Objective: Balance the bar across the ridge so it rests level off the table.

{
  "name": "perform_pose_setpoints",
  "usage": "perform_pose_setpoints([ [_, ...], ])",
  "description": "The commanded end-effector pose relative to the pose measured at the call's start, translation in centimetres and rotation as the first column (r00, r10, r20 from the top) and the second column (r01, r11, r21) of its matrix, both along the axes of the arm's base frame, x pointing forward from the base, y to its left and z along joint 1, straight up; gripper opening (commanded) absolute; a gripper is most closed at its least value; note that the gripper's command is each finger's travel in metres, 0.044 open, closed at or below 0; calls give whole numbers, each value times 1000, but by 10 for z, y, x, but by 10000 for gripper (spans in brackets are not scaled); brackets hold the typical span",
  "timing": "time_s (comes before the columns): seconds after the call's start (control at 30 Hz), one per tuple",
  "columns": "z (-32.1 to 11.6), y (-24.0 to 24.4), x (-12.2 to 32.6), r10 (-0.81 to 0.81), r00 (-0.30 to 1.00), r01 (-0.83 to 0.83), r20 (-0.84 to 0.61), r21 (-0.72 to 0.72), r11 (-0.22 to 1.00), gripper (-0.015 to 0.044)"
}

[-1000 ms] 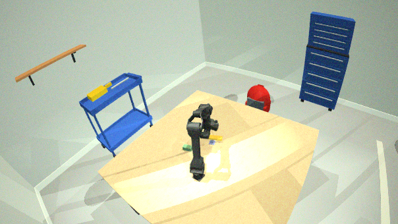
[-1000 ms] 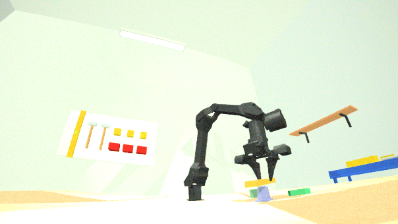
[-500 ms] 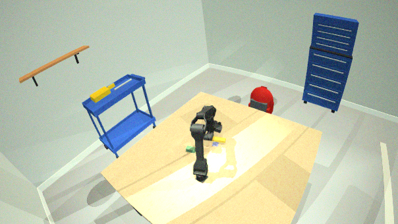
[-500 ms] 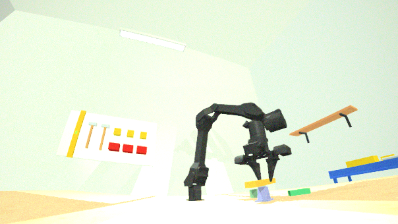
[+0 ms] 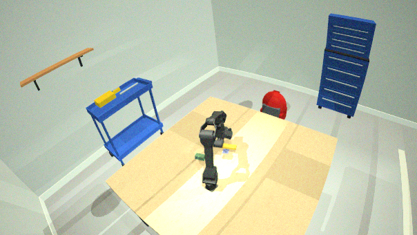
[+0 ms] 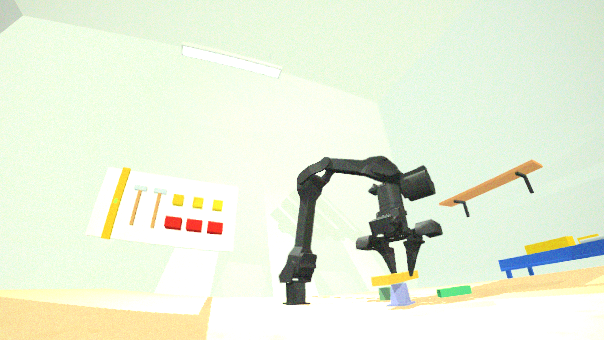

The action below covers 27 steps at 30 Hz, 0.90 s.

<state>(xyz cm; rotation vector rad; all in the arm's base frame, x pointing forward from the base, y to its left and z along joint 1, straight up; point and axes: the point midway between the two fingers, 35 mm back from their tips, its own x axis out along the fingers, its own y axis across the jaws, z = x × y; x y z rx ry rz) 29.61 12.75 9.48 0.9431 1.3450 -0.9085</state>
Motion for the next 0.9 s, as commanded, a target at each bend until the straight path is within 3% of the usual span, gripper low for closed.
perform_pose_setpoints([
  [0.0, -1, 0, 0, 0, 1000, 0, -1, 4, 1000, 0],
  [0.87, -3, 0, 0, 0, 1000, 0, -1, 4, 1000, 0],
])
